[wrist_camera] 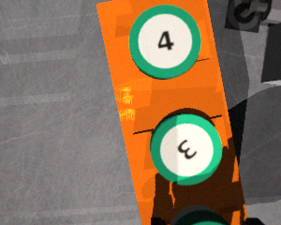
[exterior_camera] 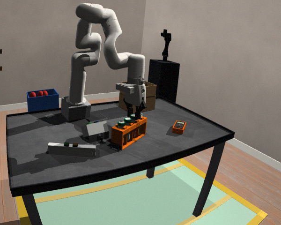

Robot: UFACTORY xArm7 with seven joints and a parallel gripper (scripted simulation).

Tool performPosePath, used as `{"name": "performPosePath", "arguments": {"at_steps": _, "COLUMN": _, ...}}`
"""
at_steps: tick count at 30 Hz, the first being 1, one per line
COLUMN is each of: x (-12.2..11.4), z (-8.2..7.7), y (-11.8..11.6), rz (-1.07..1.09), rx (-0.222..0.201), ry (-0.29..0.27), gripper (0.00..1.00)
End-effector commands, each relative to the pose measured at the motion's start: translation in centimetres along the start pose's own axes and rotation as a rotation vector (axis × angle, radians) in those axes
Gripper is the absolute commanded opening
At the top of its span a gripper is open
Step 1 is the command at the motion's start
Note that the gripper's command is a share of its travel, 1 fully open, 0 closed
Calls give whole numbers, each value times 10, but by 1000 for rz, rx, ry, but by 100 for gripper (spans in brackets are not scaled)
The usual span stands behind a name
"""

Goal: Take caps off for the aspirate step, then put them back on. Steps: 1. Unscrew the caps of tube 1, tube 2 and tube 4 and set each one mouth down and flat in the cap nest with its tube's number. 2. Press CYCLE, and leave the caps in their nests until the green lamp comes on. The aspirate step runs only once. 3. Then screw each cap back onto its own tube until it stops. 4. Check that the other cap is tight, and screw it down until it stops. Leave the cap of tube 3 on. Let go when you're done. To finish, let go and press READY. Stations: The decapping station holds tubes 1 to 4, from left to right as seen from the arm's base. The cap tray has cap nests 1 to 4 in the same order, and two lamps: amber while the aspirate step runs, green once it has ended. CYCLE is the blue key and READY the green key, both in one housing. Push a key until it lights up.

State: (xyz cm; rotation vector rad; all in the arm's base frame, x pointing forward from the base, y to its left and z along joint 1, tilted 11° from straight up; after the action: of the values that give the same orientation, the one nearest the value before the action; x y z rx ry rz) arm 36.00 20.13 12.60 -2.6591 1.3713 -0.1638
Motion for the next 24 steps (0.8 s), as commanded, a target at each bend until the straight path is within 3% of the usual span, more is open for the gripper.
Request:
{"name": "performPosePath", "arguments": {"at_steps": 1, "x": -1, "z": -1, "y": -1, "rz": 275, "rx": -2, "ry": 49, "gripper": 46}}
{"name": "performPosePath", "arguments": {"at_steps": 3, "x": -1, "z": -1, "y": -1, "rz": 275, "rx": -2, "ry": 49, "gripper": 46}}
{"name": "performPosePath", "arguments": {"at_steps": 5, "x": -1, "z": -1, "y": -1, "rz": 442, "rx": 2, "ry": 50, "gripper": 46}}
{"name": "performPosePath", "arguments": {"at_steps": 9, "x": -1, "z": -1, "y": -1, "rz": 580, "rx": 5, "ry": 53, "gripper": 46}}
{"name": "performPosePath", "arguments": {"at_steps": 17, "x": -1, "z": -1, "y": -1, "rz": 580, "rx": 5, "ry": 53, "gripper": 46}}
{"name": "performPosePath", "arguments": {"at_steps": 18, "x": -1, "z": -1, "y": -1, "rz": 580, "rx": 5, "ry": 53, "gripper": 0}}
{"name": "performPosePath", "arguments": {"at_steps": 24, "x": -1, "z": -1, "y": -1, "rz": 580, "rx": 5, "ry": 53, "gripper": 0}}
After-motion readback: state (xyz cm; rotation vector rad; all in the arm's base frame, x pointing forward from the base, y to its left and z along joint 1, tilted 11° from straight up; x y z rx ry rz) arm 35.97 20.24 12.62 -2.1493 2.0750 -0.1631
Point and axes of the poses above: the point where the finger pads meet when closed, its own z axis out along the fingers, its own y axis across the jaws, x = y × z, the point moved 2 cm from there along -z, back along the fingers, and after that the axes turned 15 degrees about -z, right-handed, at the moved point
